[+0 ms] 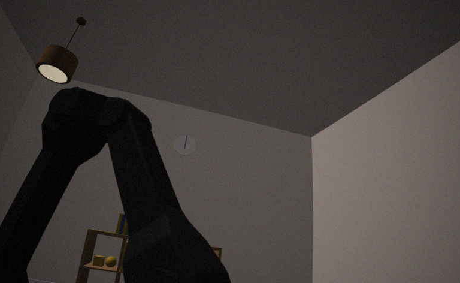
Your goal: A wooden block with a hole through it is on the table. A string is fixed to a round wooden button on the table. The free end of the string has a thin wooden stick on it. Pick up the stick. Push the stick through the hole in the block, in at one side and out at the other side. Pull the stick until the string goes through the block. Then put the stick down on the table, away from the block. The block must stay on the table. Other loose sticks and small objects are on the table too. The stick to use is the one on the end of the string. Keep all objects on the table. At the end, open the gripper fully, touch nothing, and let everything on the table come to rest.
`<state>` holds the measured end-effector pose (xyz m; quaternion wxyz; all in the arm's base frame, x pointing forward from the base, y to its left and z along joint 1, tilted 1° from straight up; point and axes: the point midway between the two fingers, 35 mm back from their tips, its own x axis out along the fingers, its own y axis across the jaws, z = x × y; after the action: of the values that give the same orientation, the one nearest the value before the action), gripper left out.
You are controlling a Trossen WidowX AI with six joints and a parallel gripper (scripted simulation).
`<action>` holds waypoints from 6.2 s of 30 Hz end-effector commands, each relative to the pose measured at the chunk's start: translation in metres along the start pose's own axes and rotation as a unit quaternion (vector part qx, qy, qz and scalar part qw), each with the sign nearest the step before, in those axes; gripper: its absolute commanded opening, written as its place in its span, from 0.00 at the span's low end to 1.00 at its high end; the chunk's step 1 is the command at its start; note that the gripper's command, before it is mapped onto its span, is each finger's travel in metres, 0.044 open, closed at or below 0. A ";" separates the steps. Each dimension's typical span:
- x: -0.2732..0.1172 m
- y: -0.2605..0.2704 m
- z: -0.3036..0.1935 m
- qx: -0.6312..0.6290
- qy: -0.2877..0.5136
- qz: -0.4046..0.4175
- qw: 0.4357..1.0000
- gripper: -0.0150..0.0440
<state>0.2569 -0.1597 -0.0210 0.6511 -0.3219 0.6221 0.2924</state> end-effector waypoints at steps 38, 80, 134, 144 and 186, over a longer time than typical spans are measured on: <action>0.009 0.002 -0.006 0.000 -0.053 0.003 0.999 0.25; 0.008 0.002 -0.070 0.036 -0.048 -0.005 0.998 0.25; -0.065 0.010 -0.119 0.075 -0.046 -0.001 0.996 0.61; -0.062 0.007 -0.120 0.076 -0.044 -0.007 0.996 0.88; -0.084 0.007 -0.120 0.077 -0.045 -0.005 0.996 1.00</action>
<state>0.1728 -0.2475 0.0603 0.7027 -0.2604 0.6111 0.2548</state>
